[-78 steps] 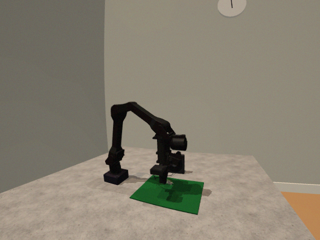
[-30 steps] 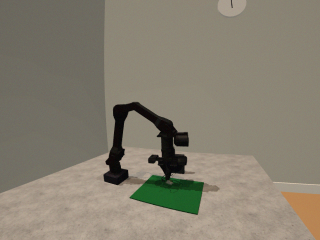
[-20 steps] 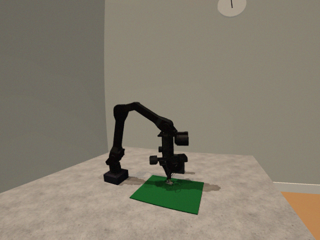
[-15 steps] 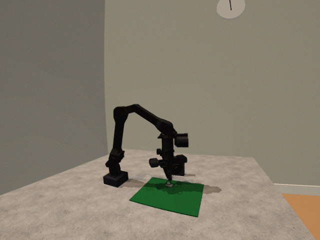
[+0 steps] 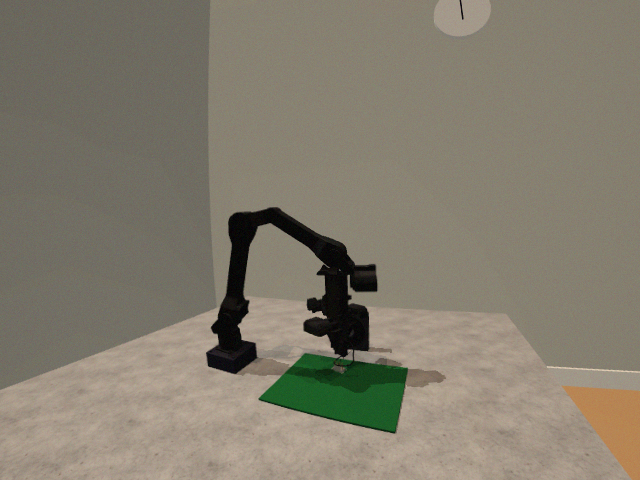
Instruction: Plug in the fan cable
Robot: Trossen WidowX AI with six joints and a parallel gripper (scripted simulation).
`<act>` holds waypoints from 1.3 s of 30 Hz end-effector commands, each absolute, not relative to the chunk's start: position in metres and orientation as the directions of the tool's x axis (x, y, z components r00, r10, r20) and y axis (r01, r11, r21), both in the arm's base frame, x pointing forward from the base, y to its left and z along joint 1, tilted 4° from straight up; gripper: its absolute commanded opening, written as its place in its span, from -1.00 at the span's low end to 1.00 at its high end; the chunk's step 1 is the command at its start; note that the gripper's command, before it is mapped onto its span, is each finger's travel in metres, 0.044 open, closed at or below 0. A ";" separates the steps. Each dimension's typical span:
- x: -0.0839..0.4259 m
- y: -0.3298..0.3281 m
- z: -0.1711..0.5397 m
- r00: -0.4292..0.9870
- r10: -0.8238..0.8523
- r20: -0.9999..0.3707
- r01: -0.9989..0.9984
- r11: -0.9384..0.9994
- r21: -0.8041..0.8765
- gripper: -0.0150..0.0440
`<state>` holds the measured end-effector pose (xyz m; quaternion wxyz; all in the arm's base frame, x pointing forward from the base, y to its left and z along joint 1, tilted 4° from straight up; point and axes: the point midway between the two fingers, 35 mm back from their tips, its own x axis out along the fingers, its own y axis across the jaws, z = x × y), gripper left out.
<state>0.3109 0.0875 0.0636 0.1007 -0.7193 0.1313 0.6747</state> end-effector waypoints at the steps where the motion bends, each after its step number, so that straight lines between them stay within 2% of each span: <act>1: 0.310 0.090 0.062 0.054 -0.057 -0.997 -0.234 -0.971 0.043 -0.49; 29: 0.300 0.092 0.063 0.053 -0.056 -0.997 -0.228 -0.973 0.043 -0.49; 39: 0.301 0.090 0.041 0.053 -0.057 -0.997 -0.232 -0.972 0.043 -0.49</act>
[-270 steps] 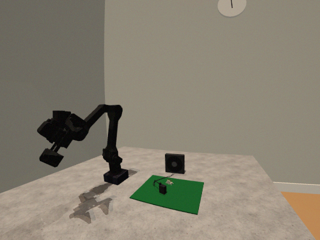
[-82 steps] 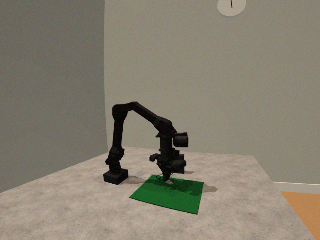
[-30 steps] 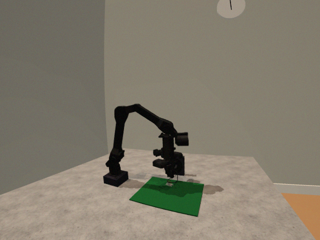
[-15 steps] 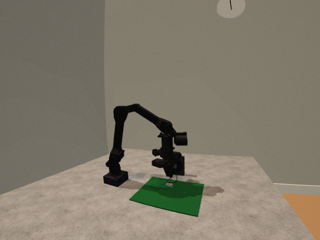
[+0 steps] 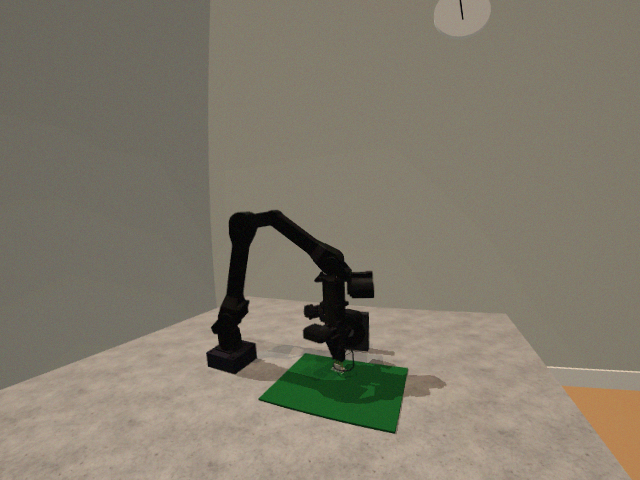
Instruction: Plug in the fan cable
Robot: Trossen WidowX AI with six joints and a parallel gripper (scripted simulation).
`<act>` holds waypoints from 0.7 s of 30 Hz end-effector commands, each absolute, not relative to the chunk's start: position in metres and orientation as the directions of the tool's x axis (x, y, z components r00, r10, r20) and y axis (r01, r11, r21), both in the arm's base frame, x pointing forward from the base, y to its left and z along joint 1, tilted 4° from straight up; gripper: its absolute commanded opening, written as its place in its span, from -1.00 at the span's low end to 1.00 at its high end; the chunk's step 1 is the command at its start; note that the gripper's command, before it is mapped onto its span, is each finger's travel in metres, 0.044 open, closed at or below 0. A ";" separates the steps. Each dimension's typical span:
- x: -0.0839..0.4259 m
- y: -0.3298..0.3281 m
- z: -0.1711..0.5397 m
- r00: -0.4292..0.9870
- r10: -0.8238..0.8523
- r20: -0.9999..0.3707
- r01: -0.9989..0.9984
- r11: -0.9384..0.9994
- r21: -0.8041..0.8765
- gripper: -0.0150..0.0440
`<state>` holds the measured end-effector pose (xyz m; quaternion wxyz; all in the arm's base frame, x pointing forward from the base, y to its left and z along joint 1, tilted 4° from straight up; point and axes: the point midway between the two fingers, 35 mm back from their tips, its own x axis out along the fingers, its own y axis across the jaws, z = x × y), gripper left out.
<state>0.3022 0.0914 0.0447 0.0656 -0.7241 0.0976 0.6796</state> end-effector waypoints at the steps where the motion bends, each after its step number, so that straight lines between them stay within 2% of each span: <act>1: 0.301 0.090 0.041 0.053 -0.057 -0.997 -0.232 -0.972 0.043 -0.49; 21: 0.301 0.090 0.039 0.053 -0.057 -0.997 -0.236 -0.971 0.043 -0.49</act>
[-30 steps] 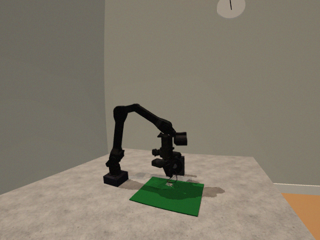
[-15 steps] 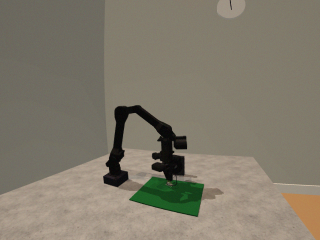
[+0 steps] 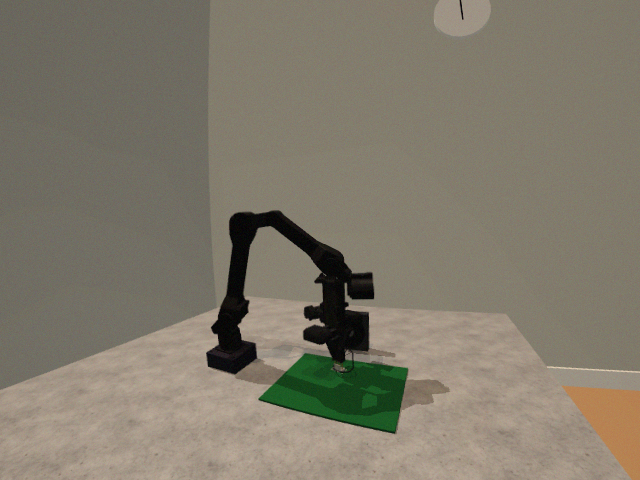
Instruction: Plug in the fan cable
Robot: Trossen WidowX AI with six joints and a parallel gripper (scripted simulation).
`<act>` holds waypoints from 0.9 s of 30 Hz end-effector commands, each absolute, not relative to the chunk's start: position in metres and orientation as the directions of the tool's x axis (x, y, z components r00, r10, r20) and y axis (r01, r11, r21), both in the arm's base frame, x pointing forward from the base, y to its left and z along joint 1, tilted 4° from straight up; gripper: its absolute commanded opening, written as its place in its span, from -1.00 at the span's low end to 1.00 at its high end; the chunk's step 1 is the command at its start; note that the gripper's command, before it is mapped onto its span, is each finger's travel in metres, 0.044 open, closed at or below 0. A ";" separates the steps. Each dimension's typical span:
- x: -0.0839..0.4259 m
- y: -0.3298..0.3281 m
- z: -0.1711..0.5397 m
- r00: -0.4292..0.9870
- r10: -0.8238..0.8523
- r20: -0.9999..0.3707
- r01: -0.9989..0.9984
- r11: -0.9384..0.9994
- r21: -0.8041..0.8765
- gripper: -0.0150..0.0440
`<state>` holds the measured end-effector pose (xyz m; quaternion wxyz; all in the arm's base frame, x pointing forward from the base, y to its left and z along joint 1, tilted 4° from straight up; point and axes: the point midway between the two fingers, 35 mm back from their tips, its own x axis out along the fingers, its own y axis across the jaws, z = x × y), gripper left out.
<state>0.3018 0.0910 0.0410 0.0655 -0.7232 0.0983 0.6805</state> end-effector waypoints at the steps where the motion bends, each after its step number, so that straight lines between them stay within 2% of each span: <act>1: 0.301 0.090 0.039 0.053 -0.057 -0.997 -0.236 -0.971 0.043 -0.49; 27: 0.301 0.090 0.036 0.053 -0.057 -0.997 -0.238 -0.970 0.043 -0.49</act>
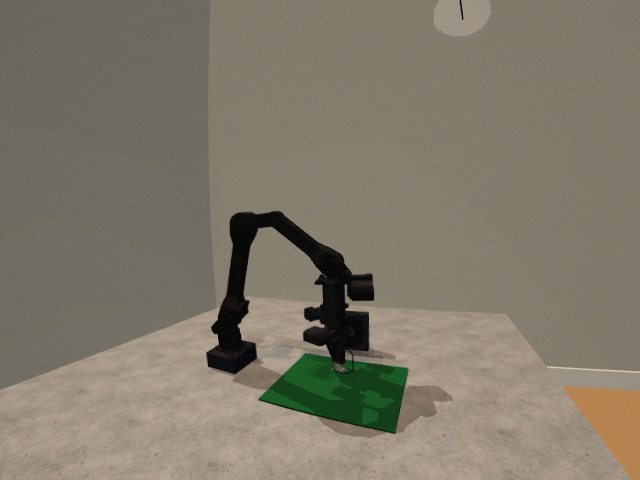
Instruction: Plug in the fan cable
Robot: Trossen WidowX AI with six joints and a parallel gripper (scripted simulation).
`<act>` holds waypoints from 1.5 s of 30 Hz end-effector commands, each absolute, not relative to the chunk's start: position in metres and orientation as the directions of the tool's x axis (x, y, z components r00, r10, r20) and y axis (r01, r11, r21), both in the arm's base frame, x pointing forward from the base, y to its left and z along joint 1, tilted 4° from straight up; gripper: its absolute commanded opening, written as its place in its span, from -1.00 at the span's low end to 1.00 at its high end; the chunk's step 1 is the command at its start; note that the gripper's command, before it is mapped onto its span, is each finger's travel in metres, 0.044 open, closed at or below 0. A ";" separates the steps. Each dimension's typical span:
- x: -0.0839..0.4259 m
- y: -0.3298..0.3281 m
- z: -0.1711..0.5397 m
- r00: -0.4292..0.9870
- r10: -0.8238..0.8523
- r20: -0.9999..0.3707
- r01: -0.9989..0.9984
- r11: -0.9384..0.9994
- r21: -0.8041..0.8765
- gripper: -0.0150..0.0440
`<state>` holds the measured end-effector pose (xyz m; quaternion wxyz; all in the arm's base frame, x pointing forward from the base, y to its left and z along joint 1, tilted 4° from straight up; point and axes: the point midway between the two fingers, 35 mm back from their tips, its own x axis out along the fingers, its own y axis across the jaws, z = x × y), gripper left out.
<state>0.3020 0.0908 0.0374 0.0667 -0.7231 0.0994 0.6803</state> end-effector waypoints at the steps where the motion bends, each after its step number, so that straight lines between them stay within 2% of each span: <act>1: 0.301 0.090 0.036 0.053 -0.057 -0.997 -0.238 -0.970 0.043 -0.49; 45: 0.302 0.090 0.028 0.053 -0.057 -0.997 -0.234 -0.971 0.043 -0.49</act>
